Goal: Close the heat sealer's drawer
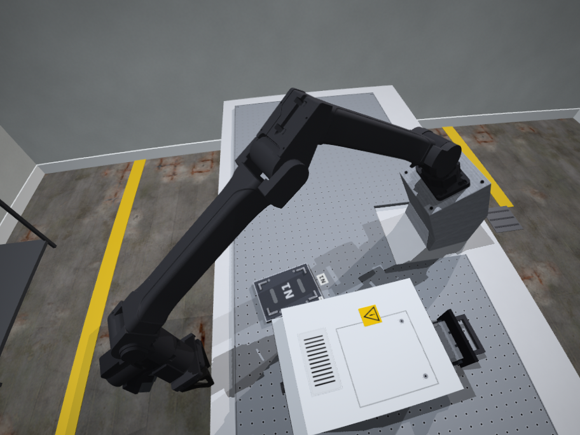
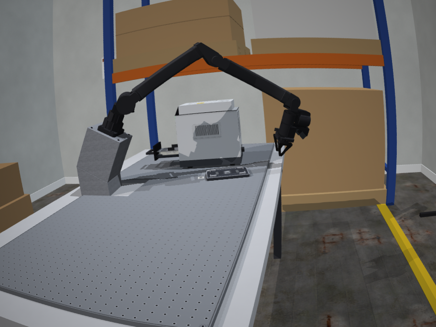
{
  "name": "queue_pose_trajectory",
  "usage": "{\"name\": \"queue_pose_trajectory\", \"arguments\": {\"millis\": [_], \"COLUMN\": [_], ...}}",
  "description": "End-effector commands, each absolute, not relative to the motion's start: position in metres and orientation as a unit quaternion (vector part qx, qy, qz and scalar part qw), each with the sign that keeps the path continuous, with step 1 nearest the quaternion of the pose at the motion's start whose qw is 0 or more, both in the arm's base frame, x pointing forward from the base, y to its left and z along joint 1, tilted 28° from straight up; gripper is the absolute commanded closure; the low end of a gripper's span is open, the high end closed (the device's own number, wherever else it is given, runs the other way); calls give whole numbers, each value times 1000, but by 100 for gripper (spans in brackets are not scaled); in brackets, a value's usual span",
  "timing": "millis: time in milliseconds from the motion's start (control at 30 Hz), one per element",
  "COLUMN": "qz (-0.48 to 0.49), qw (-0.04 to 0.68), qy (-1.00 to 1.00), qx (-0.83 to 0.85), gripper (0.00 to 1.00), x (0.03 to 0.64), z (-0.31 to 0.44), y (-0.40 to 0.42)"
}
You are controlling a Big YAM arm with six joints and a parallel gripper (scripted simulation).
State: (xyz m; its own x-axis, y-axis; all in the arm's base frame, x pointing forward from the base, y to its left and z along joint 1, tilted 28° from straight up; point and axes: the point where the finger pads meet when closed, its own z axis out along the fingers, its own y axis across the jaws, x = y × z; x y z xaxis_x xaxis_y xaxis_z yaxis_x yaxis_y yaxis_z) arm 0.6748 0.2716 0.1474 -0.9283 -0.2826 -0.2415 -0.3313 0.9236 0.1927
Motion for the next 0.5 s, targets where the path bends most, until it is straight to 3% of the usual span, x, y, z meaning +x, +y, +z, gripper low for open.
{"name": "queue_pose_trajectory", "arguments": {"millis": [0, 467], "qz": [120, 119], "qw": [133, 124], "qy": [968, 960], "qx": [-176, -220], "gripper": [55, 55], "x": [665, 639], "z": [182, 181], "y": [290, 327]}}
